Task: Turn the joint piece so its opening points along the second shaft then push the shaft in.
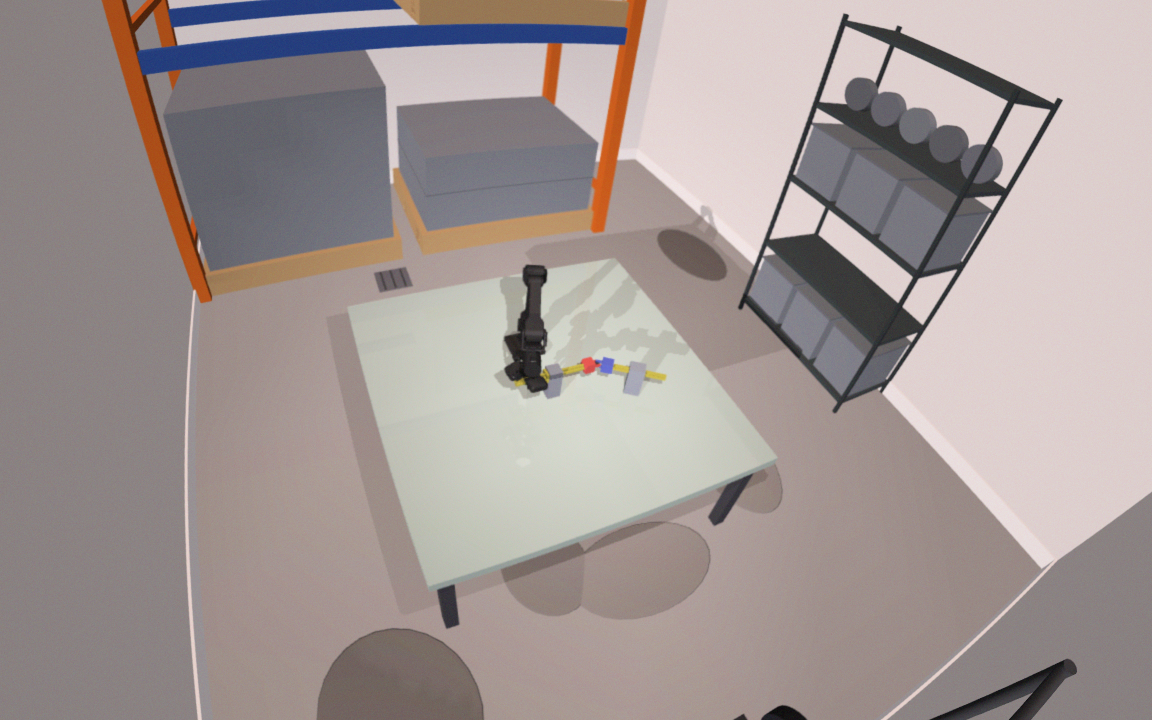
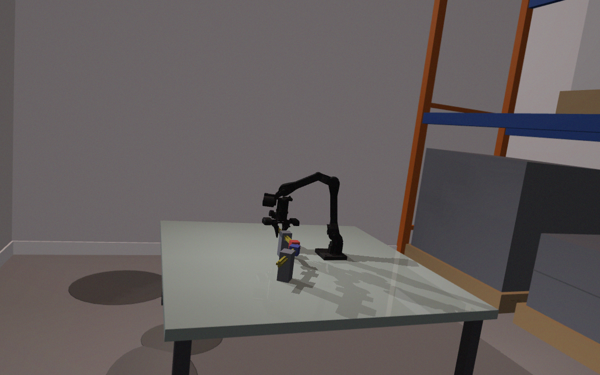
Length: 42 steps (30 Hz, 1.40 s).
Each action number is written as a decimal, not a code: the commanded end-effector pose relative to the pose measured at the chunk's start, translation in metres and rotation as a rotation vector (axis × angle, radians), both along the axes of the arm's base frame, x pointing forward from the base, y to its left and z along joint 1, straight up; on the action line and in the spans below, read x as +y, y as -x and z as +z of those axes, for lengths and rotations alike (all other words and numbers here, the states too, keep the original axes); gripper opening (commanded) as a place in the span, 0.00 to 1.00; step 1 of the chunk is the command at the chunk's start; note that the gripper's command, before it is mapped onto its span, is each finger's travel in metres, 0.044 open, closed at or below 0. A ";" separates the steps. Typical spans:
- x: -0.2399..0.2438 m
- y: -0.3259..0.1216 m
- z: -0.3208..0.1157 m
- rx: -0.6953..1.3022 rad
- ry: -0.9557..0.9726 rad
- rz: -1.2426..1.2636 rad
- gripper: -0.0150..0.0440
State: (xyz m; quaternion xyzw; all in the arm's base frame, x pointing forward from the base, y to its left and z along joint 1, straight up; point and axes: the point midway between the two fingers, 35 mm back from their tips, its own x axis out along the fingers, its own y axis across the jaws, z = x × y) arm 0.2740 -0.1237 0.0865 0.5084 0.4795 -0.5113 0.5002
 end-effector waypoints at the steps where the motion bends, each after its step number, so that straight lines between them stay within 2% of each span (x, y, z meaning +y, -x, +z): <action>1: 0.000 0.000 0.000 0.000 0.000 0.000 0.25; 9: 0.000 0.000 0.000 0.000 0.000 0.000 0.25; 12: 0.000 0.000 0.000 0.000 0.000 0.000 0.37; 17: 0.000 0.000 0.000 0.000 0.000 0.000 0.37; 31: 0.000 0.000 0.000 0.000 0.000 0.000 0.99; 42: 0.000 0.000 0.002 0.000 -0.001 0.000 1.00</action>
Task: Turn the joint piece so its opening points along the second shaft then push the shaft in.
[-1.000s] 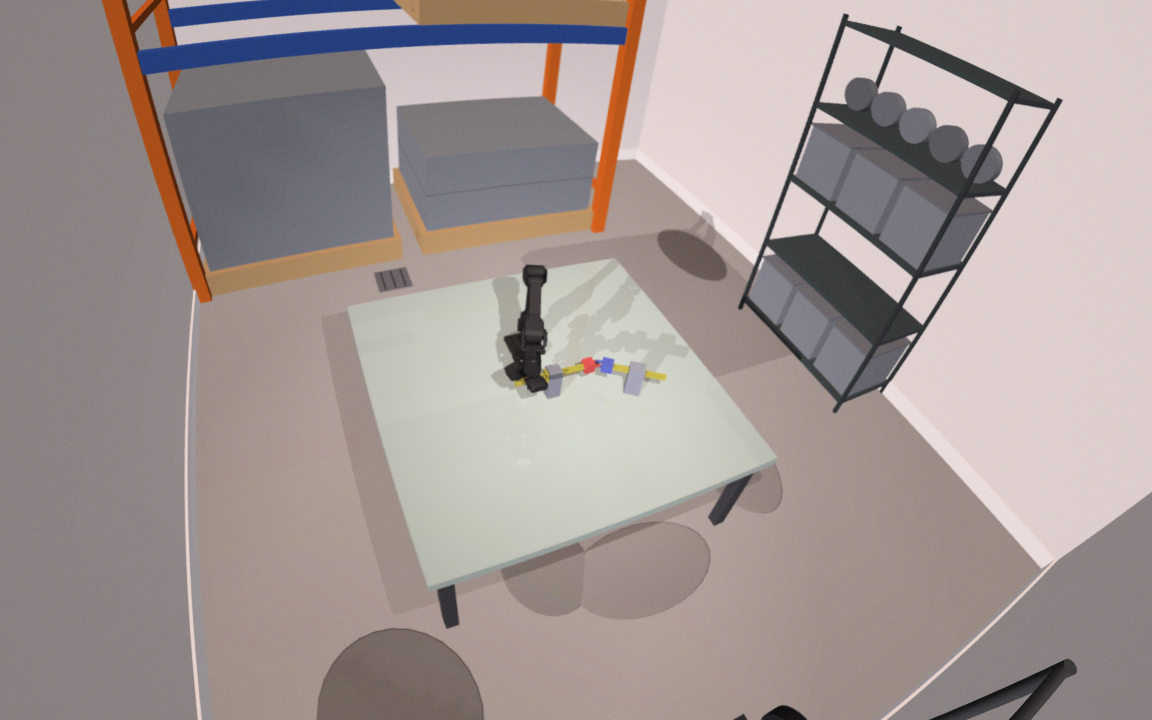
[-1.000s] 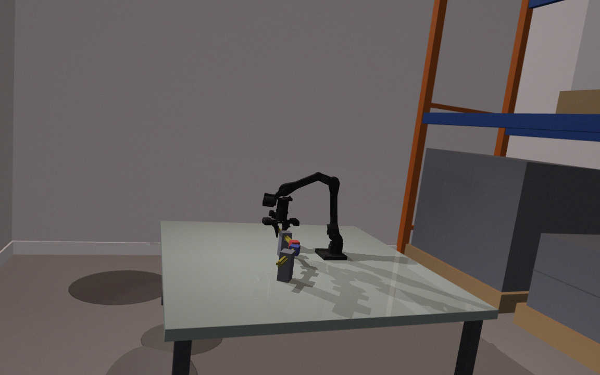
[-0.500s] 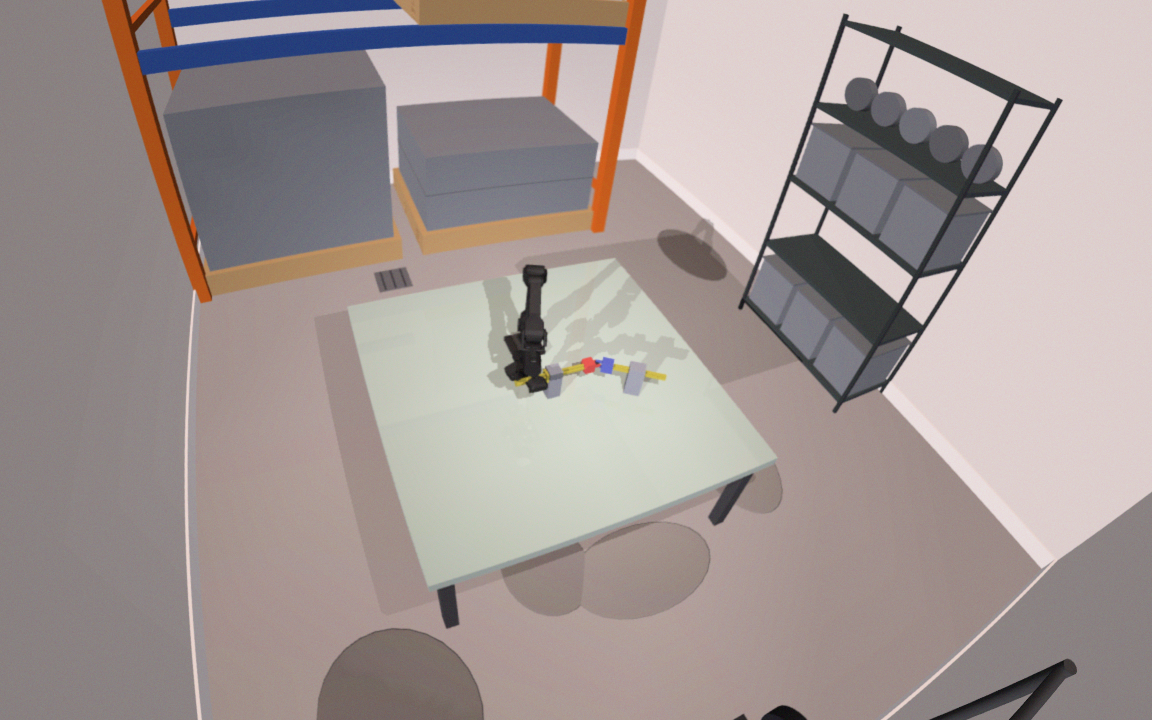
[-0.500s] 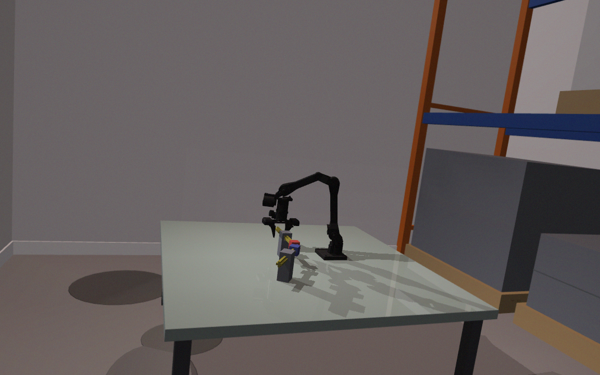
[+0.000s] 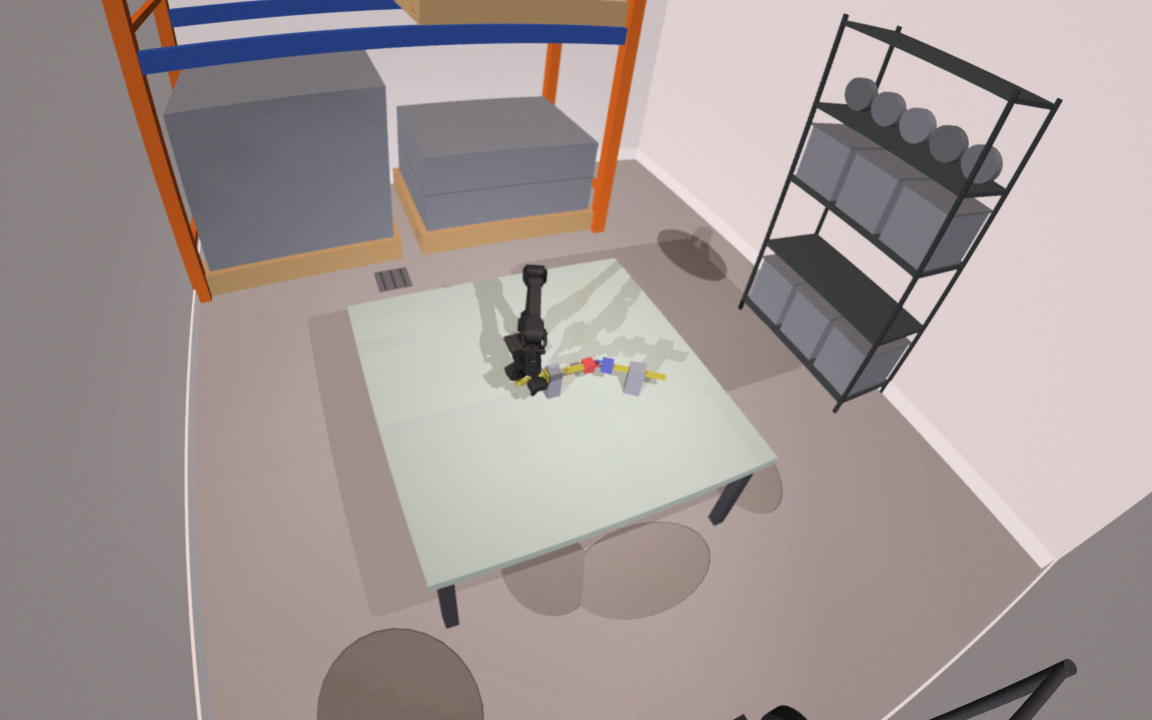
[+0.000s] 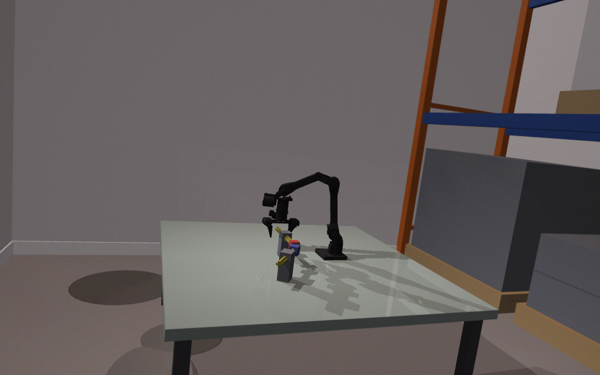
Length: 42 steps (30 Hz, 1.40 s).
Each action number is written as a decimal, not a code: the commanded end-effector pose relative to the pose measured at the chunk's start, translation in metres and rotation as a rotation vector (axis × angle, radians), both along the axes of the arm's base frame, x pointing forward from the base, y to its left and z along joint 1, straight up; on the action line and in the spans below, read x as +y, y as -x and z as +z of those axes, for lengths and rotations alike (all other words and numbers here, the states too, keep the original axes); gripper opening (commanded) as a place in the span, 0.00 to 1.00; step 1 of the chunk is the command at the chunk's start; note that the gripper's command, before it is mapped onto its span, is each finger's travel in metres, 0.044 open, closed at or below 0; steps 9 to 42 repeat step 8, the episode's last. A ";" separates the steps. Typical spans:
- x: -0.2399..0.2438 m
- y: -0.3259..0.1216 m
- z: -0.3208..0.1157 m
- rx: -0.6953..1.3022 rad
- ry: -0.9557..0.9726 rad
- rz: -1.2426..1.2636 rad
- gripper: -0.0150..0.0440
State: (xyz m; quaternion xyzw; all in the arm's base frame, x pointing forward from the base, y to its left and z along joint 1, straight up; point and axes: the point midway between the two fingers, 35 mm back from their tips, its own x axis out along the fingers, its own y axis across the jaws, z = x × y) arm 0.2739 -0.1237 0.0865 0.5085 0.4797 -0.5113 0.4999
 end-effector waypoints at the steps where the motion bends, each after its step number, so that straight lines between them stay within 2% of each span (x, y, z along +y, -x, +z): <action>1: 0.000 0.000 0.009 -0.001 -0.004 0.000 1.00; 4: 0.000 0.001 0.029 -0.003 -0.015 0.001 1.00; 42: 0.000 0.001 0.031 -0.003 -0.015 0.000 1.00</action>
